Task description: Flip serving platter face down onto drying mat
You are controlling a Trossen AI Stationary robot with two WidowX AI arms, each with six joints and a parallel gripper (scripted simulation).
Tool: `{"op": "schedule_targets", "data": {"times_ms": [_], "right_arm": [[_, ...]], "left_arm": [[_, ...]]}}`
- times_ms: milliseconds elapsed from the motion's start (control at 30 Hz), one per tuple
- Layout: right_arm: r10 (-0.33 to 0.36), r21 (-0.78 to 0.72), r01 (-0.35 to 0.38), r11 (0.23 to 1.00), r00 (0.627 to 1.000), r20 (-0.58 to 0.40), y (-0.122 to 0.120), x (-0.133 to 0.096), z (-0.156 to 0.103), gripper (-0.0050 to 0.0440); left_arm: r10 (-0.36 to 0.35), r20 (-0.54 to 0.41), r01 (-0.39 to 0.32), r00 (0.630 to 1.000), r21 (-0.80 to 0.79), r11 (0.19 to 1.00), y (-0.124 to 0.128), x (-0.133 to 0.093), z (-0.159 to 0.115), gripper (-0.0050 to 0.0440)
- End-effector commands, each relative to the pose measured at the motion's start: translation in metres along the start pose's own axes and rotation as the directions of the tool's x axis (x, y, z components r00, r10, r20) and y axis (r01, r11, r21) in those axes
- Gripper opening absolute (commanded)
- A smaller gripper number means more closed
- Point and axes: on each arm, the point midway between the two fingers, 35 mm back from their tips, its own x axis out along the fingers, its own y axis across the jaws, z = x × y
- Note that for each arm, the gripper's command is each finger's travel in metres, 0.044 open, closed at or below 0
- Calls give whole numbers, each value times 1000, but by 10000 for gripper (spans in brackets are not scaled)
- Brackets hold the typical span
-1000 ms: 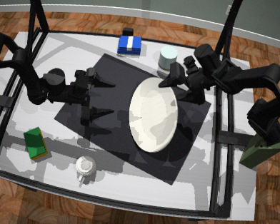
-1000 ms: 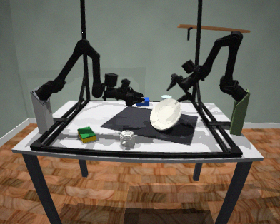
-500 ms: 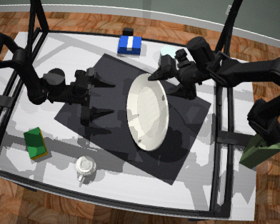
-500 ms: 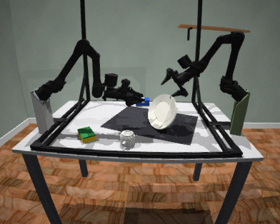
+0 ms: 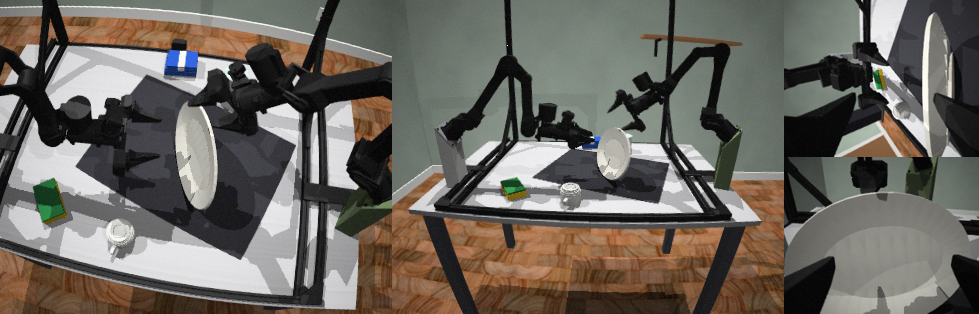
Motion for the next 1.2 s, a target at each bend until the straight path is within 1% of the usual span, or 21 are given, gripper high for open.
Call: {"op": "schedule_targets", "data": {"times_ms": [0, 67, 167, 233, 700, 800, 1167], "right_arm": [[-6, 3, 6, 1000, 1000, 3, -1, 0, 0, 440], [-6, 3, 6, 1000, 1000, 3, -1, 0, 0, 440], [-6, 3, 6, 1000, 1000, 3, -1, 0, 0, 440], [-6, 3, 6, 1000, 1000, 3, -1, 0, 0, 440], [-6, 3, 6, 1000, 1000, 3, -1, 0, 0, 440], [-6, 3, 6, 1000, 1000, 3, -1, 0, 0, 440], [-6, 3, 6, 1000, 1000, 3, -1, 0, 0, 440]], "left_arm": [[12, -7, -12, 1000, -5, 1000, 15, 14, 0, 440], [12, -7, -12, 1000, -5, 1000, 20, 18, 0, 440], [46, -7, -46, 999, -5, 999, 25, 25, 0, 440], [46, -7, -46, 999, -5, 999, 25, 25, 0, 440], [48, -7, -48, 999, -5, 999, 41, 46, -1, 440], [48, -7, -48, 999, -5, 999, 42, 48, -1, 440], [48, -7, -48, 999, -5, 999, 51, 64, -1, 440]]}}
